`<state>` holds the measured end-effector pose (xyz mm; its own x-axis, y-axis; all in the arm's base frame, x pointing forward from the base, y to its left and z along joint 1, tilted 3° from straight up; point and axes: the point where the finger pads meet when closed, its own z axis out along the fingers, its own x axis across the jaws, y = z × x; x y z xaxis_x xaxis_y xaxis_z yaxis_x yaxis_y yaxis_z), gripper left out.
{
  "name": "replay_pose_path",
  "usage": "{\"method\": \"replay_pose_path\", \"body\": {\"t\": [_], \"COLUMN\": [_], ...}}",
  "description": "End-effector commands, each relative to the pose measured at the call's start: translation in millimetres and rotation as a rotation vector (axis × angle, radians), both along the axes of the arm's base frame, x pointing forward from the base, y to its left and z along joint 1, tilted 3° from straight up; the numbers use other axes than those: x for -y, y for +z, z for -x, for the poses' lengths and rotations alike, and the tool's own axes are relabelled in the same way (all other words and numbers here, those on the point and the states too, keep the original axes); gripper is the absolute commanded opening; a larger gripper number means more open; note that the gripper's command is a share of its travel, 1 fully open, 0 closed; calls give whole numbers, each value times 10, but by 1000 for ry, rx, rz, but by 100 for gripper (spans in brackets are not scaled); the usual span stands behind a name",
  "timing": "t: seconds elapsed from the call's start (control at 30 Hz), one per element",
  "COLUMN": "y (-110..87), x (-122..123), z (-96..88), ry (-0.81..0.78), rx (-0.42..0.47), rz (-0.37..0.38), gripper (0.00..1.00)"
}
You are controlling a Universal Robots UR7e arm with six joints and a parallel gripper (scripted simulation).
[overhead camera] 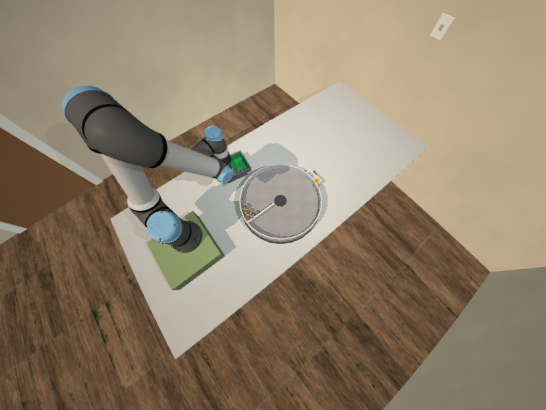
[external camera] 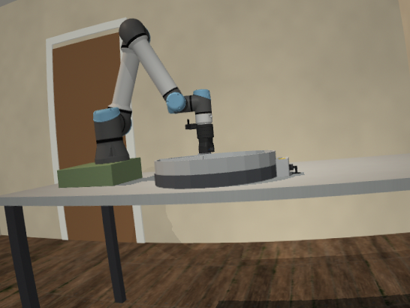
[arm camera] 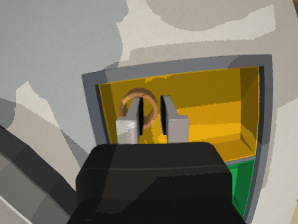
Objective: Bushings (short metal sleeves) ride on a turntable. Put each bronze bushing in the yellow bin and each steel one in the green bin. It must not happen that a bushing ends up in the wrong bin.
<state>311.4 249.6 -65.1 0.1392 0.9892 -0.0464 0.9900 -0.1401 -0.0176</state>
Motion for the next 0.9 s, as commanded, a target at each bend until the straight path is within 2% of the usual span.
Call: {"method": "replay_pose_path", "body": {"t": [0.0, 0.87], "y": [19, 79], "x": [-3, -5], "z": [-4, -6], "ry": [0, 0], "rx": [1, 1], "rz": [-1, -1], "gripper": [42, 42]}}
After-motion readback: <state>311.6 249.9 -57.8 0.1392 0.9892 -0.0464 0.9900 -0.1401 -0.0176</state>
